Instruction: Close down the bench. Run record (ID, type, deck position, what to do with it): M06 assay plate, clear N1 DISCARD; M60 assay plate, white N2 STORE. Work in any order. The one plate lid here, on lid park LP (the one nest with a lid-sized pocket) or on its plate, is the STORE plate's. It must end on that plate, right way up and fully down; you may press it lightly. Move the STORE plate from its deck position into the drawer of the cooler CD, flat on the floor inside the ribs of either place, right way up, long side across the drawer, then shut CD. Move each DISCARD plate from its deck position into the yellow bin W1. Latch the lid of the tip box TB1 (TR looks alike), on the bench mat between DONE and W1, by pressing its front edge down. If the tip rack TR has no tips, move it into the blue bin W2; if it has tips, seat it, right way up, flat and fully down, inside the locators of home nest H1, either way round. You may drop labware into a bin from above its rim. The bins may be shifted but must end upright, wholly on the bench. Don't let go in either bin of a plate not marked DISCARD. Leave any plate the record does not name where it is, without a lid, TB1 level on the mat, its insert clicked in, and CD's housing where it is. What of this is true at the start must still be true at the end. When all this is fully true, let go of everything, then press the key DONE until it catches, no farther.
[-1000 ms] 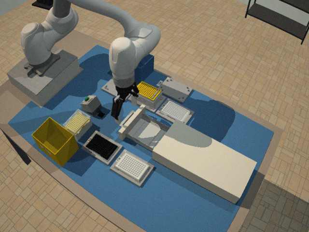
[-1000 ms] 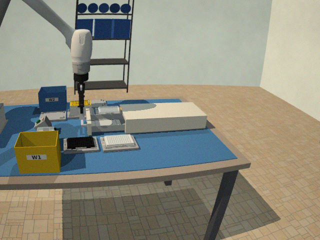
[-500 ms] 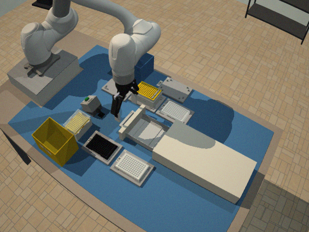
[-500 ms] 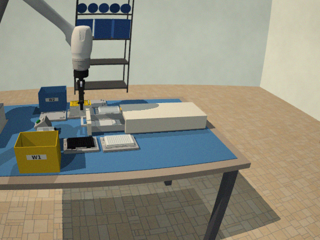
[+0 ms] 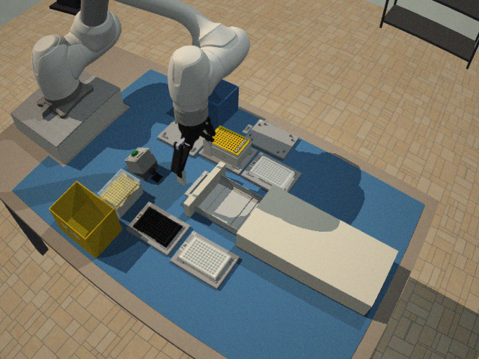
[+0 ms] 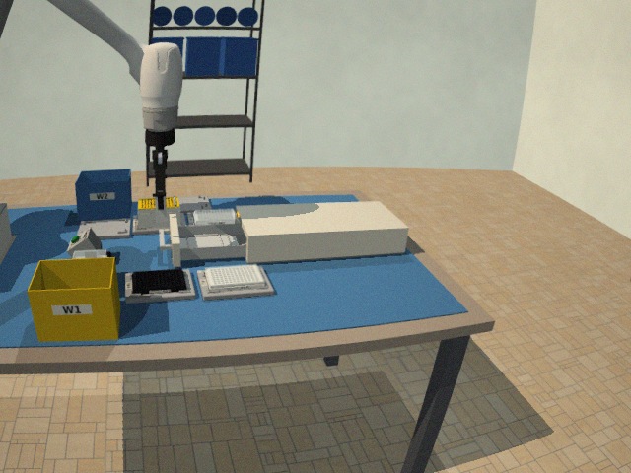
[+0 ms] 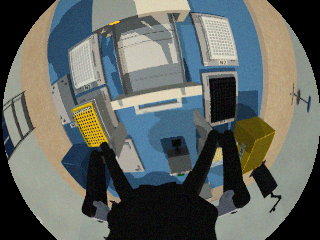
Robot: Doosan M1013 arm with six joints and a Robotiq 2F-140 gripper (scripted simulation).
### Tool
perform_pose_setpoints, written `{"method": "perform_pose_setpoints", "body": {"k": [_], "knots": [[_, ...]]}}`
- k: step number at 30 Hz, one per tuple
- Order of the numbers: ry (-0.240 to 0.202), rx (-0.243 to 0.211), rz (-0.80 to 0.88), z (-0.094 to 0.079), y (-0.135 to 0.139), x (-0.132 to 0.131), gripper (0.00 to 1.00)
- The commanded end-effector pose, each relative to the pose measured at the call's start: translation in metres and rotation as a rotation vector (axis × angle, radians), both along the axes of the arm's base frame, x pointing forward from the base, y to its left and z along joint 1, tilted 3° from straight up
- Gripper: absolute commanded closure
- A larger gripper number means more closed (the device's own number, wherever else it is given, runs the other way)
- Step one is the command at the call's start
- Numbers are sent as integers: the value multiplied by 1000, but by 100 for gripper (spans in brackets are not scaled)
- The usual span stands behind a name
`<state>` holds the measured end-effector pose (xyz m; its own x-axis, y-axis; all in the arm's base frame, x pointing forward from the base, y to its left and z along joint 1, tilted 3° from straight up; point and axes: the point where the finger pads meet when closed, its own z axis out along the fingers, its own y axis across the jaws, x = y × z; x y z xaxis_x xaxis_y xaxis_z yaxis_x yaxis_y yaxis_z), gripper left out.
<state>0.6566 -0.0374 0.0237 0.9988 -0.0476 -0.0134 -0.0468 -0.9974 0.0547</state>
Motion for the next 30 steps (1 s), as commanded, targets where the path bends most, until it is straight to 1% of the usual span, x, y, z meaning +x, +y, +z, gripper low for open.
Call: {"method": "perform_pose_setpoints", "body": {"k": [1,16,22,28,29,30], "knots": [[0,0,0,1,0,0,13],[0,0,0,20,1,0,13],[0,0,0,25,1,0,13],[0,0,0,25,1,0,13],[1,0,23,25,-2,3,34],[1,0,23,26,-5,5,34]]}}
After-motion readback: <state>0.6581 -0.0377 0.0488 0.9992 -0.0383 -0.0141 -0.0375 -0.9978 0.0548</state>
